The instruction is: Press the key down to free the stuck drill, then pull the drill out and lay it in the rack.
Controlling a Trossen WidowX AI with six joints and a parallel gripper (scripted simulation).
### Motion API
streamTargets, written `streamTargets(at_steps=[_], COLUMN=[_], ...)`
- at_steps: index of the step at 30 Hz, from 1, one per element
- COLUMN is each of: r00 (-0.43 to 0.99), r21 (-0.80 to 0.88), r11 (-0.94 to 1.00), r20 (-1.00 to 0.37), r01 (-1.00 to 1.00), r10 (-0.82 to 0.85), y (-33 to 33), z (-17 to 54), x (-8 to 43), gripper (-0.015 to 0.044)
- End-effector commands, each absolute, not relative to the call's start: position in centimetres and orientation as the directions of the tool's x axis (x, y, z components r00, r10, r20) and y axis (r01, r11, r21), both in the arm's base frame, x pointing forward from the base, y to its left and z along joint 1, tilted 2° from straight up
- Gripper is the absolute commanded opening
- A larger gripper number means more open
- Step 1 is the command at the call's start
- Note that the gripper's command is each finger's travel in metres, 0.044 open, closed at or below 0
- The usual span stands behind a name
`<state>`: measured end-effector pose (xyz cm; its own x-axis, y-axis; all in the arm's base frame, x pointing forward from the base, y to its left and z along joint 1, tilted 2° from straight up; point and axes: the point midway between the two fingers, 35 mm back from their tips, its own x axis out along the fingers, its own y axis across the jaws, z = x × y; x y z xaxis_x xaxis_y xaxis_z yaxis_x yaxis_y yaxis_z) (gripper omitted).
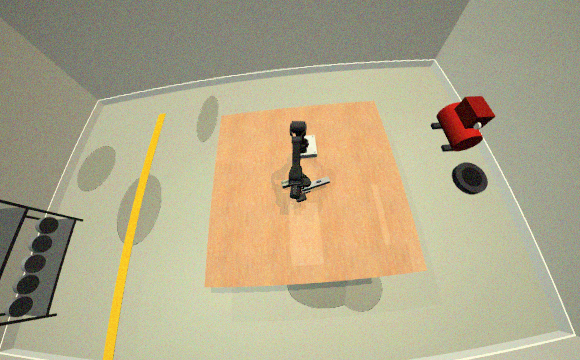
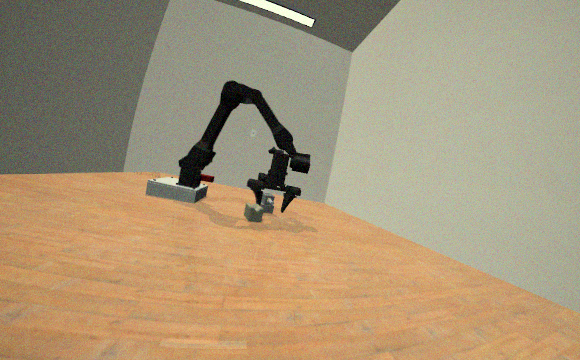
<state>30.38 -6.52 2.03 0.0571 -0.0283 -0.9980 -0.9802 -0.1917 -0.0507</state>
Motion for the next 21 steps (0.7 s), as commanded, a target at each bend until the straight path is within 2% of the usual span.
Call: streamTargets(at_steps=[1,14,21], r00=[0.058,0.058,0.058], r21=[-0.052,-0.052,-0.052], r11=[-0.192,-0.192,-0.192], r20=[-0.998,-0.998,-0.998], r01=[-0.980,-0.980,-0.980], r10=[-0.029,-0.029,-0.029], y=[-6.53,-6.53,-6.53], z=[2.09,2.09,2.09], x=[30.40,30.40,30.40], gripper=[0.0361,0.0020,0.0000])
